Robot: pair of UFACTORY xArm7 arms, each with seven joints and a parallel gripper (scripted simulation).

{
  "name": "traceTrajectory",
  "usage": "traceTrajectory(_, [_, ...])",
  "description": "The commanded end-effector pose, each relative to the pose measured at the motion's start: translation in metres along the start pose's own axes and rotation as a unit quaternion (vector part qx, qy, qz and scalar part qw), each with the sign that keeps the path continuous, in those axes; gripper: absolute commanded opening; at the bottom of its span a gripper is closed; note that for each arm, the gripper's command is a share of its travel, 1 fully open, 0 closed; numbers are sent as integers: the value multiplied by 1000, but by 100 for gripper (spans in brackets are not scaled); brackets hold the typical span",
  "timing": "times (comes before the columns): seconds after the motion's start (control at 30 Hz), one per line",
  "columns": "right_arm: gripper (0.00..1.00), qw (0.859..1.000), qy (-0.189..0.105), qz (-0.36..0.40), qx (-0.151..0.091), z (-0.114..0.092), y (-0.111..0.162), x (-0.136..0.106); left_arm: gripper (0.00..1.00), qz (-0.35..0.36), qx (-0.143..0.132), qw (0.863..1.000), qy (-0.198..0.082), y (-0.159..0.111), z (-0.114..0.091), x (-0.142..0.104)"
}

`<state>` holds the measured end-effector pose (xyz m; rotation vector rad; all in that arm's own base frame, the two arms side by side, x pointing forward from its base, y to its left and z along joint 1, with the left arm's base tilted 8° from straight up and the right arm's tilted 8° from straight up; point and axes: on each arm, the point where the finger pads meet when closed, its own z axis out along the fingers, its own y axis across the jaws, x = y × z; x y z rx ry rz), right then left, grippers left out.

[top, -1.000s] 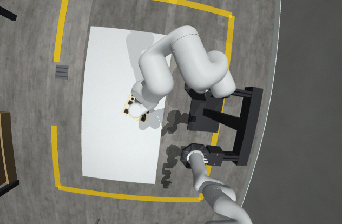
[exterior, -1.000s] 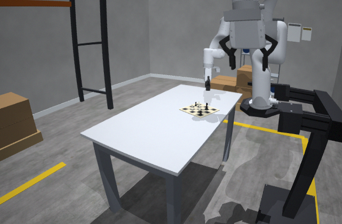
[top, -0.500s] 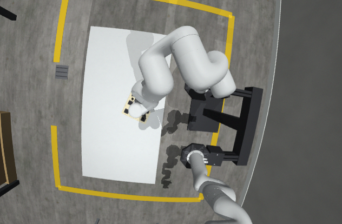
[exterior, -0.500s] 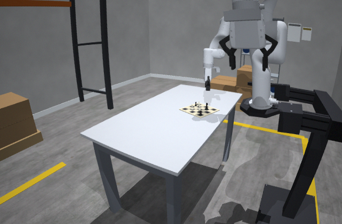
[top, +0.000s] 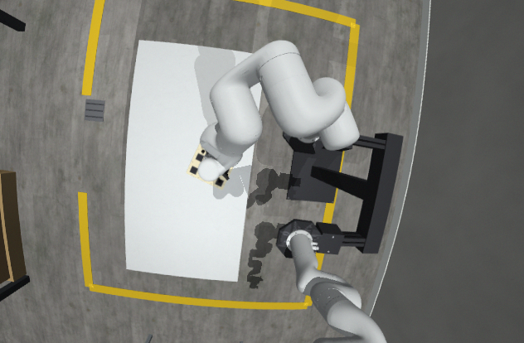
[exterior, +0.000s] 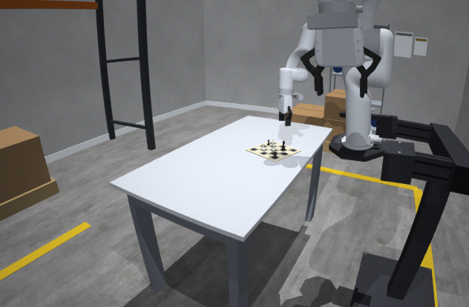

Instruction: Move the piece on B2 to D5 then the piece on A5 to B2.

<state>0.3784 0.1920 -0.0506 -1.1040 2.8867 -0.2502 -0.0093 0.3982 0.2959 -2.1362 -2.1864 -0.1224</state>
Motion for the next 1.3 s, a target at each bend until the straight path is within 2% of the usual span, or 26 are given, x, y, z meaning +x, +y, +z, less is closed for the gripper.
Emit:
traceTrajectory(0.0, [100, 996, 0, -84, -4, 3, 0, -2, 100, 0, 0, 1000, 2, 0, -2, 1])
traceTrajectory(0.17, [100, 983, 1, -184, -4, 8, 0, -1, 100, 0, 0, 1000, 2, 0, -2, 1])
traceTrajectory(0.23, [100, 983, 1, -184, -4, 8, 0, -1, 100, 0, 0, 1000, 2, 0, -2, 1])
traceTrajectory(0.27, [100, 972, 1, -236, -4, 11, 0, -1, 100, 0, 0, 1000, 2, 0, -2, 1])
traceTrajectory(0.37, [100, 962, 0, -275, -4, 12, 1, -1, 100, 0, 0, 1000, 2, 0, -2, 1])
traceTrajectory(0.57, [100, 921, -1, -390, -5, 18, 2, -1, 100, 0, 0, 1000, 2, 0, -2, 1])
traceTrajectory(0.73, [100, 877, -4, -480, -6, 22, 3, -1, 100, 0, 0, 1000, 2, 0, -2, 1])
traceTrajectory(0.8, [100, 877, -4, -480, -6, 22, 3, -1, 100, 0, 0, 1000, 2, 0, -2, 1])
traceTrajectory(0.87, [100, 846, -6, -533, -6, 25, 4, -2, 100, 0, 0, 1000, 2, 0, -2, 1])
traceTrajectory(0.97, [100, 823, -8, -568, -6, 26, 4, -2, 100, 0, 0, 1000, 2, 0, -2, 1])
traceTrajectory(1.03, [100, 816, -8, -578, -6, 27, 5, -2, 100, 0, 0, 1000, 2, 0, -2, 1])
traceTrajectory(1.1, [100, 815, -8, -580, -6, 27, 5, -2, 100, 0, 0, 1000, 2, 0, -2, 1])
traceTrajectory(1.13, [43, 815, -8, -580, -6, 27, 5, -2, 100, 0, 0, 1000, 2, 0, -2, 1])
traceTrajectory(1.27, [43, 815, -8, -580, -6, 27, 5, -2, 100, 0, 0, 1000, 2, 0, -2, 1])
